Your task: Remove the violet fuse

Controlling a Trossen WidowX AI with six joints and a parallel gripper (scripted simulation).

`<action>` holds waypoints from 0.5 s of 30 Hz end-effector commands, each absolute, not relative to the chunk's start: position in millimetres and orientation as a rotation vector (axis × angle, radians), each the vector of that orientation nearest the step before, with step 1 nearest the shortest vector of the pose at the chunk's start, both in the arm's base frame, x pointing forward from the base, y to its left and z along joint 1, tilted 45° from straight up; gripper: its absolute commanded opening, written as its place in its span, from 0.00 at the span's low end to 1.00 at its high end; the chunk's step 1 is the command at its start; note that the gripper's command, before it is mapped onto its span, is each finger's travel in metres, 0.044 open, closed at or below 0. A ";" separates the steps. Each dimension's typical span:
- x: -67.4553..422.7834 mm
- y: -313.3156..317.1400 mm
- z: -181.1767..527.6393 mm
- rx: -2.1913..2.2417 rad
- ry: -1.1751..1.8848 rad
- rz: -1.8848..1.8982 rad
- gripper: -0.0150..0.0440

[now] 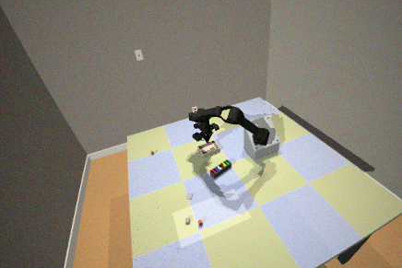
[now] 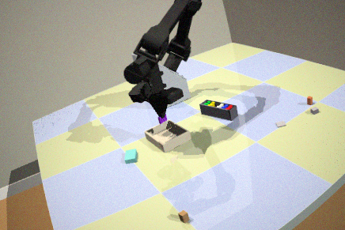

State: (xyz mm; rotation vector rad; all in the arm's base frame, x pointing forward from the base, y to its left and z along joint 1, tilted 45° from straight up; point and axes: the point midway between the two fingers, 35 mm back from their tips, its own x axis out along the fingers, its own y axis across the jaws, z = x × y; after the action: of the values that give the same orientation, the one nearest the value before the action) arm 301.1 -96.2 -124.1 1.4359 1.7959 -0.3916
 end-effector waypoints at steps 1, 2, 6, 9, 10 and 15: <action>298.1 -89.4 -131.4 1.448 1.805 -0.396 0.25; 298.0 -88.3 -132.6 1.448 1.805 -0.396 0.25; 297.6 -83.7 -137.2 1.449 1.805 -0.396 0.25; 297.2 -80.3 -140.6 1.449 1.805 -0.395 0.25; 297.0 -79.1 -141.7 1.449 1.806 -0.395 0.25; 296.4 -75.2 -145.5 1.449 1.806 -0.395 0.25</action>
State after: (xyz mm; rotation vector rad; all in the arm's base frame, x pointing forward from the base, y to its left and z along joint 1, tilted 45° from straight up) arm 299.3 -79.4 -141.2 1.4370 1.7983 -0.3896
